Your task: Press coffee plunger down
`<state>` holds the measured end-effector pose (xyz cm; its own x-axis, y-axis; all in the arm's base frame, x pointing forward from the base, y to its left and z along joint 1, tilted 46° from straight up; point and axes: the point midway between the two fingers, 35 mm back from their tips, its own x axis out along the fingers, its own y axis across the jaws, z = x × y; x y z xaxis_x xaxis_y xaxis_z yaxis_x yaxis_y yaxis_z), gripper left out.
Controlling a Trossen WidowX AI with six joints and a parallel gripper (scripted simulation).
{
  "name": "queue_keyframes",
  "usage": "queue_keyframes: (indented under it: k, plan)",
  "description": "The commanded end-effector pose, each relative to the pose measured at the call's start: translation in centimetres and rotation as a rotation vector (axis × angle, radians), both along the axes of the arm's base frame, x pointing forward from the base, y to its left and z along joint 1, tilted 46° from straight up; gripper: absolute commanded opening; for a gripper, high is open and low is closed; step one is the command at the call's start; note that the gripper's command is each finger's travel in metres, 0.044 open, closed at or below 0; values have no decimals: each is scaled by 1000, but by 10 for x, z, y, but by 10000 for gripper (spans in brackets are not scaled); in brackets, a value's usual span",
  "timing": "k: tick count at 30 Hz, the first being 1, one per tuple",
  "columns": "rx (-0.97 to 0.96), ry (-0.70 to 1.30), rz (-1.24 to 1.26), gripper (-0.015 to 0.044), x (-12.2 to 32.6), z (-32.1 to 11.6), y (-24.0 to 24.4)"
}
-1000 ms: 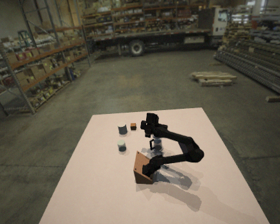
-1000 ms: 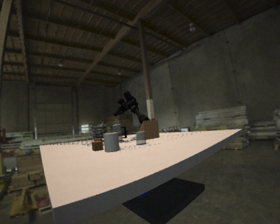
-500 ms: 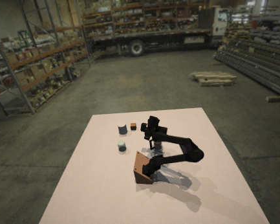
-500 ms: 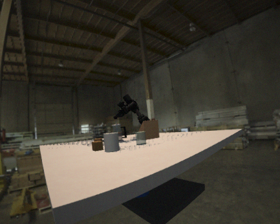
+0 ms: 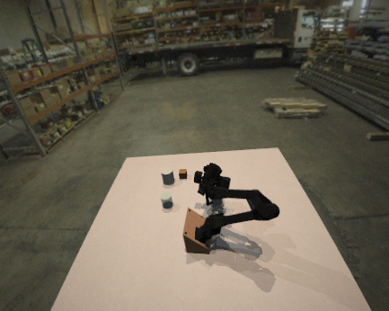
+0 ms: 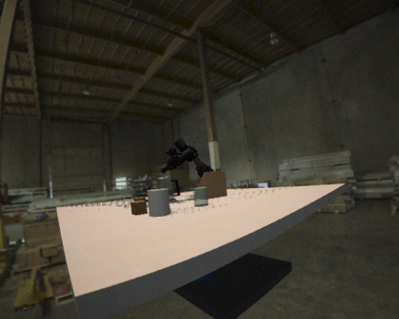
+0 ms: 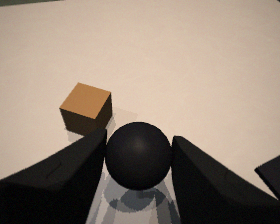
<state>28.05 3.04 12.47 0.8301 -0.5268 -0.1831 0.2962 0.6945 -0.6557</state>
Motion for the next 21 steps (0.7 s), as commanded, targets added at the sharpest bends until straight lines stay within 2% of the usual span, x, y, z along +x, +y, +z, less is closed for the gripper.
queue_keyframes:
  k: [1, 21]
  plan:
    - [-35, 36, -20, 126, -2, -9, -9]
    - [-35, 36, -20, 126, 3, -10, -6]
